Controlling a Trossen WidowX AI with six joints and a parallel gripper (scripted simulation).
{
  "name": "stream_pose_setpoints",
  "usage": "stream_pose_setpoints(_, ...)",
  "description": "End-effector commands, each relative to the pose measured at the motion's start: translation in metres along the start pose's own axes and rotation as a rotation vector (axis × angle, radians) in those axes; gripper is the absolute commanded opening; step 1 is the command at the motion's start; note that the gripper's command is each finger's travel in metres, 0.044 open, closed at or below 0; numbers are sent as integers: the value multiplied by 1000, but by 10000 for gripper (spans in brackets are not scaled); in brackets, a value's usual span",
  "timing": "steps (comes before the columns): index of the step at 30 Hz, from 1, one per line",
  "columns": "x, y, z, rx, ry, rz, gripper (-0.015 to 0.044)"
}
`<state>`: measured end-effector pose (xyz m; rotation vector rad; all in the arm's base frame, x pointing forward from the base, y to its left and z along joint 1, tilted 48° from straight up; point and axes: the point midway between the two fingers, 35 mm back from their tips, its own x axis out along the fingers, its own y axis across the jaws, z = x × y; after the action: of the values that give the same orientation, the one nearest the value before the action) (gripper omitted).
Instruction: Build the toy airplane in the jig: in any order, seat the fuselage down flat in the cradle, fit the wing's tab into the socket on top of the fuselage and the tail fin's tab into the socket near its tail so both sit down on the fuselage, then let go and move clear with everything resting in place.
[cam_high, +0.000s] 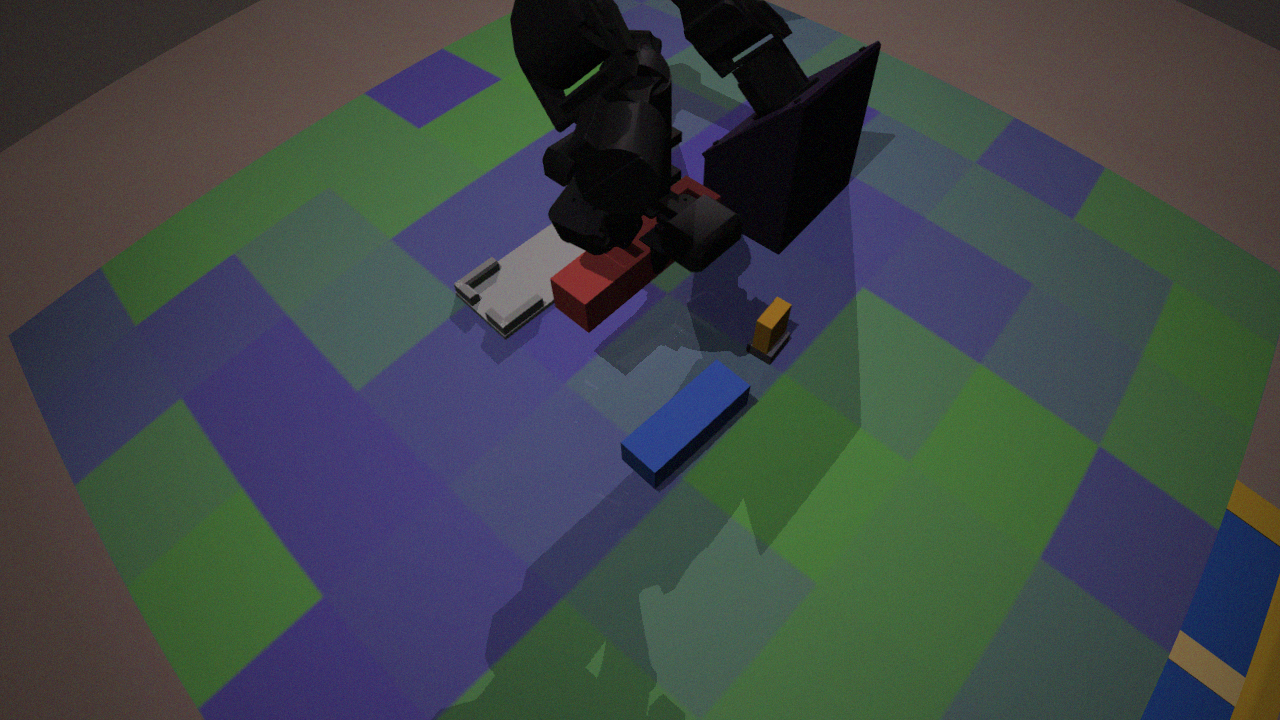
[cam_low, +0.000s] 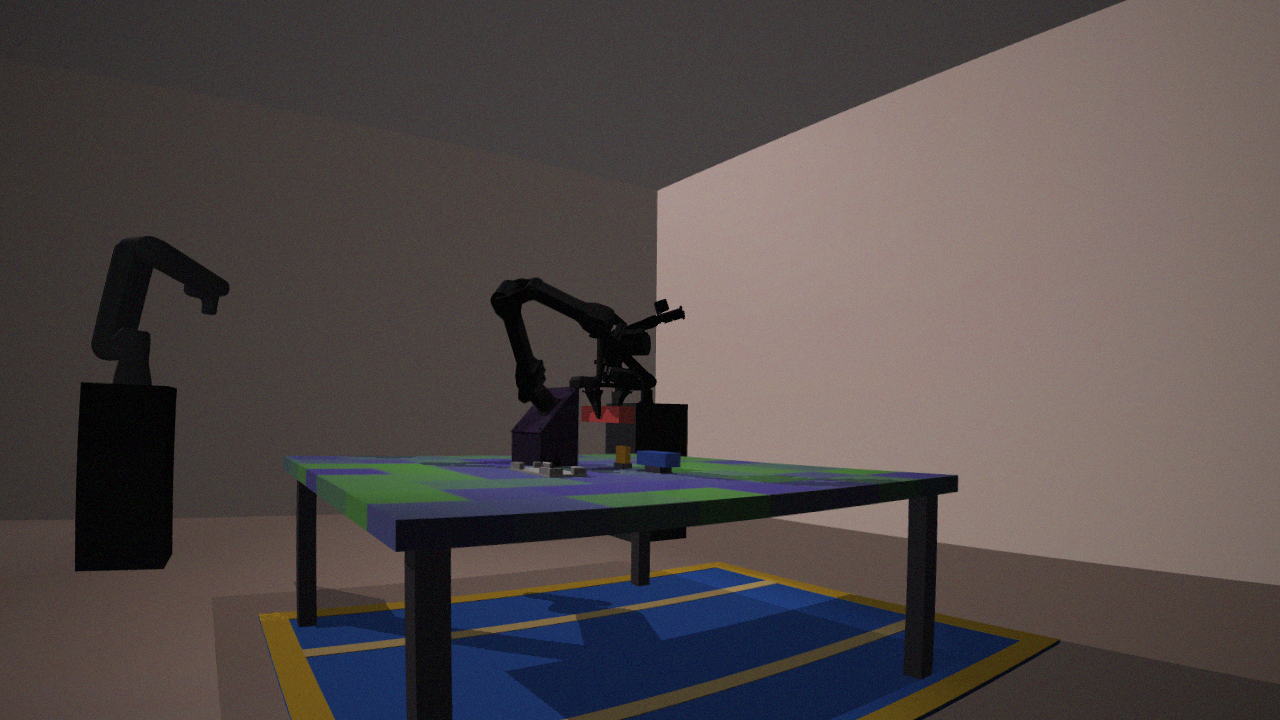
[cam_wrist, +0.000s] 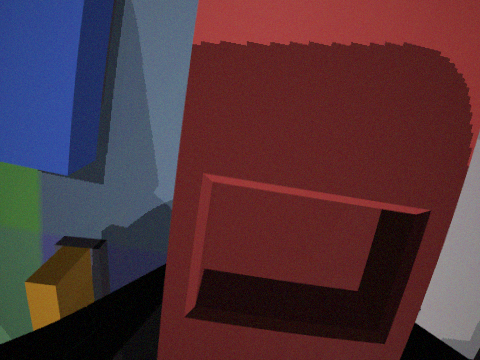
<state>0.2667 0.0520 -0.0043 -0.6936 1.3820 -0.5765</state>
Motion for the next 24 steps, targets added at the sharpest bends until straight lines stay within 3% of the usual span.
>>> stream_pose_setpoints(1, 1, -11, 3, -2, -8, 16, 0)
stream_pose_setpoints(24, 29, -76, 6, -19, -13, 37, 0)
